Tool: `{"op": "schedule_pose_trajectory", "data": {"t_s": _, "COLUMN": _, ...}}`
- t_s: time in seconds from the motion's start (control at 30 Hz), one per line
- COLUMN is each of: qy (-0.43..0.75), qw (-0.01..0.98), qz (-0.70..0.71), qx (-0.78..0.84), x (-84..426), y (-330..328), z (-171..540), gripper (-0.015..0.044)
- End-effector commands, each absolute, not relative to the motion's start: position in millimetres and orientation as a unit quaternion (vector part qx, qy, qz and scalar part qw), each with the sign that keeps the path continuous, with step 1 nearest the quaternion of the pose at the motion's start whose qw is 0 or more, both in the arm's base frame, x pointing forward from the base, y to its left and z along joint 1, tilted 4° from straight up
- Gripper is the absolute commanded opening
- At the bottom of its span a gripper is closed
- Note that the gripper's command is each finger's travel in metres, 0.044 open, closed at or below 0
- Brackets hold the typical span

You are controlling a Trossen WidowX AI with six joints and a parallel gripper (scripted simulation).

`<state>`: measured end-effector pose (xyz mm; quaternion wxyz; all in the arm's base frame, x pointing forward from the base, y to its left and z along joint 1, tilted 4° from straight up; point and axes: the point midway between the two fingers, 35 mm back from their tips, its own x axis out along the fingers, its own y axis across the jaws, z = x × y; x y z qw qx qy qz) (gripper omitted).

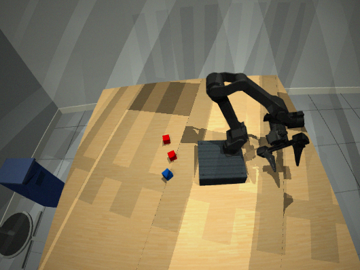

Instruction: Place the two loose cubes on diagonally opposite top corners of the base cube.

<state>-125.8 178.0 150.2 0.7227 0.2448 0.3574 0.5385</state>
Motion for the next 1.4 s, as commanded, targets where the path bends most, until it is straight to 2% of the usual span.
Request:
{"op": "schedule_pose_trajectory", "data": {"t_s": 0.0, "qy": 0.357, "qw": 0.724, "qz": 0.537, "qx": 0.244, "x": -125.2, "y": 178.6, "z": 150.1, "gripper": 0.0374}}
{"op": "schedule_pose_trajectory", "data": {"t_s": 0.13, "qy": 0.352, "qw": 0.753, "qz": 0.503, "qx": 0.236, "x": -113.2, "y": 189.2, "z": 147.5, "gripper": 0.0269}}
{"op": "schedule_pose_trajectory", "data": {"t_s": 0.17, "qy": 0.350, "qw": 0.761, "qz": 0.493, "qx": 0.234, "x": -109.4, "y": 192.2, "z": 146.7, "gripper": 0.0265}}
{"op": "schedule_pose_trajectory", "data": {"t_s": 0.77, "qy": 0.348, "qw": 0.871, "qz": 0.290, "qx": 0.192, "x": -30.1, "y": 230.6, "z": 133.2, "gripper": 0.0265}}
{"op": "schedule_pose_trajectory", "data": {"t_s": 1.37, "qy": 0.377, "qw": 0.909, "qz": 0.078, "qx": 0.158, "x": 60.5, "y": 234.2, "z": 120.4, "gripper": 0.0265}}
